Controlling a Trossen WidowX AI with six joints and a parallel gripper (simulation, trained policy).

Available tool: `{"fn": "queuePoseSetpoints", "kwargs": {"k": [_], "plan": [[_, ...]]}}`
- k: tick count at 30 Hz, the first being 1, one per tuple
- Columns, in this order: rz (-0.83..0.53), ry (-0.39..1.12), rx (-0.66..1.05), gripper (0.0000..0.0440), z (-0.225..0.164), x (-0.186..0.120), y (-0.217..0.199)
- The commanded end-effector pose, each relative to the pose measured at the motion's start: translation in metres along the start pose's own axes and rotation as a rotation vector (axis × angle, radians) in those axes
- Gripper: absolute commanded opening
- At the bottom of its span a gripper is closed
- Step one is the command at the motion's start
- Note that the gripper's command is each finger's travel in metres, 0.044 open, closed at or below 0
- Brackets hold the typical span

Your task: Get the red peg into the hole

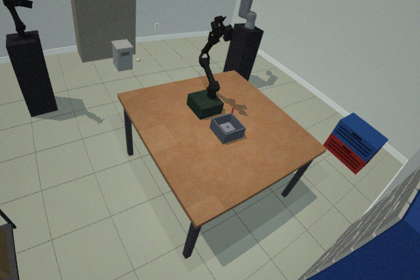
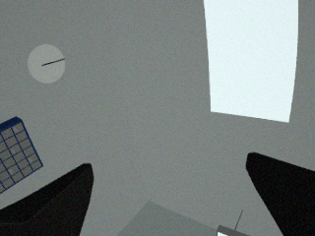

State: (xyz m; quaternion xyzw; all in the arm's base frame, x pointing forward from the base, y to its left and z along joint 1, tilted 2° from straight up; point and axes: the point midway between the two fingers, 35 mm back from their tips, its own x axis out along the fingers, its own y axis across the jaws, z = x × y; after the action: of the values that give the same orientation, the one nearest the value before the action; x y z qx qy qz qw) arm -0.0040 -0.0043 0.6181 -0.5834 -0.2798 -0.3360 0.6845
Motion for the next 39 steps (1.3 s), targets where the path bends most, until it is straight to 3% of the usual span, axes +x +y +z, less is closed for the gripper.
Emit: {"fn": "queuePoseSetpoints", "kwargs": {"k": [1,20,39], "plan": [[0.073,0.043,0.069,0.044,-0.009,0.009,0.025],[0.488,0.355,0.467,0.044,-0.051,0.02,0.172],[0.886,0.795,0.738,0.044,-0.07,-0.03,0.312]]}}
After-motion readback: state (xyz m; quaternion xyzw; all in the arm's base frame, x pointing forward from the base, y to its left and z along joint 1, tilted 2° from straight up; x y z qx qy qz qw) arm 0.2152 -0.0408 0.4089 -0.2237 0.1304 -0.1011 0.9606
